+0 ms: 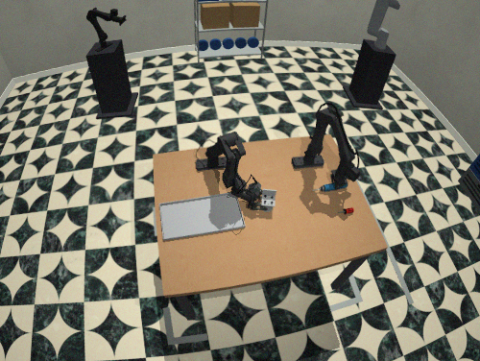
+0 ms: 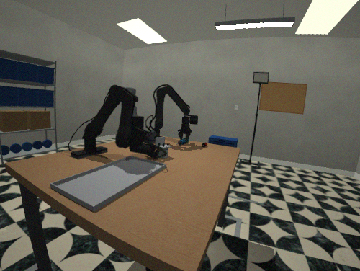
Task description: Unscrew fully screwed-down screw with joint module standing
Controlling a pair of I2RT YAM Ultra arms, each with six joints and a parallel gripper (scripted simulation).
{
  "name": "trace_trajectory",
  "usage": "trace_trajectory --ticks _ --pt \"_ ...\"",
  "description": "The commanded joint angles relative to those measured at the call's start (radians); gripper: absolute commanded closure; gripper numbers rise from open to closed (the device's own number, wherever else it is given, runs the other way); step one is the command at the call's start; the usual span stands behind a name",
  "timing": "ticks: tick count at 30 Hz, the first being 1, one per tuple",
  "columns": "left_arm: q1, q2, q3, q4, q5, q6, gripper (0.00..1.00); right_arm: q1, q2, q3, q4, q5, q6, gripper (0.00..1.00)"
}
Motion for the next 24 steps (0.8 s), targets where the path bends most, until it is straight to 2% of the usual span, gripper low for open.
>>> trace_trajectory --ticks 1,24 --pt "-0.002 -0.004 0.004 0.003 0.001 -0.002 0.56 0.012 0.022 0.029 -0.016 -0.002 -0.003 0.41" --pt "-0.002 -0.004 0.004 0.003 0.001 -0.002 0.58 0.012 0.022 0.029 -0.016 -0.002 -0.003 0.41"
